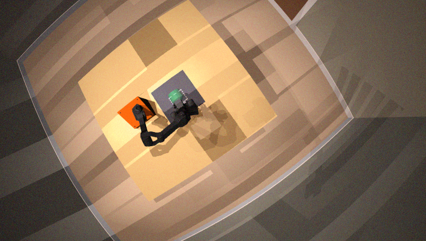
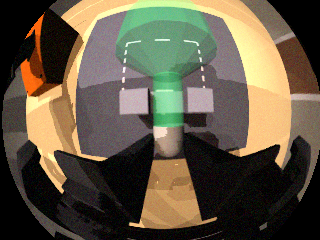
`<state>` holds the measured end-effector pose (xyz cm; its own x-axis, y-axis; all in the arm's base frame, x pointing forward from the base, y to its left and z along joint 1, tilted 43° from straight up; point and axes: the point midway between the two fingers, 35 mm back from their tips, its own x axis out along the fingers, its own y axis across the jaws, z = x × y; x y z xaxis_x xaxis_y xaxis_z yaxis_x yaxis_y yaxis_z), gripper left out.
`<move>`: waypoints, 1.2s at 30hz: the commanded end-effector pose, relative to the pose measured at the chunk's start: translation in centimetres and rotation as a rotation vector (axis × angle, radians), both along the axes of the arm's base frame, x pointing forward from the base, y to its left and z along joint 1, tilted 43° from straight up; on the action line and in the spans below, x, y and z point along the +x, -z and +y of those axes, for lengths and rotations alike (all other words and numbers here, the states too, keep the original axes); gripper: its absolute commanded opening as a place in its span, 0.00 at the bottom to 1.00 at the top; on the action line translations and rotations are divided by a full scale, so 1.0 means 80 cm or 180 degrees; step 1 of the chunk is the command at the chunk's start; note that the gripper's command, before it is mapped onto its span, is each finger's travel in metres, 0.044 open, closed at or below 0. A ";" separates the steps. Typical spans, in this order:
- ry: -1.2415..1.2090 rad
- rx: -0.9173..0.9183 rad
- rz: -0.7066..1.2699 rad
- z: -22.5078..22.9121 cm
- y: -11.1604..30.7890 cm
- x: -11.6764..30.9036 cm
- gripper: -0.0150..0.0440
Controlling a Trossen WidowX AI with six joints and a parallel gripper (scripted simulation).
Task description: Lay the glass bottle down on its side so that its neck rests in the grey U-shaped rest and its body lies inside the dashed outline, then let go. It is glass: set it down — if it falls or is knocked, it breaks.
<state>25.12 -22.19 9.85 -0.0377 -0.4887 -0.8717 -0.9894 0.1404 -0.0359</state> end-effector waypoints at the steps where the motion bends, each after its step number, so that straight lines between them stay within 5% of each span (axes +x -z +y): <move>1: 0.0000 0.0005 -0.0002 0.000 0.000 0.000 0.42; 15: 0.0004 -0.0011 0.0008 0.002 -0.001 0.000 1.00; 24: 0.0045 -0.0721 0.0217 0.058 -0.046 0.010 1.00; 36: 0.0043 -0.0737 0.0218 0.077 -0.057 0.013 1.00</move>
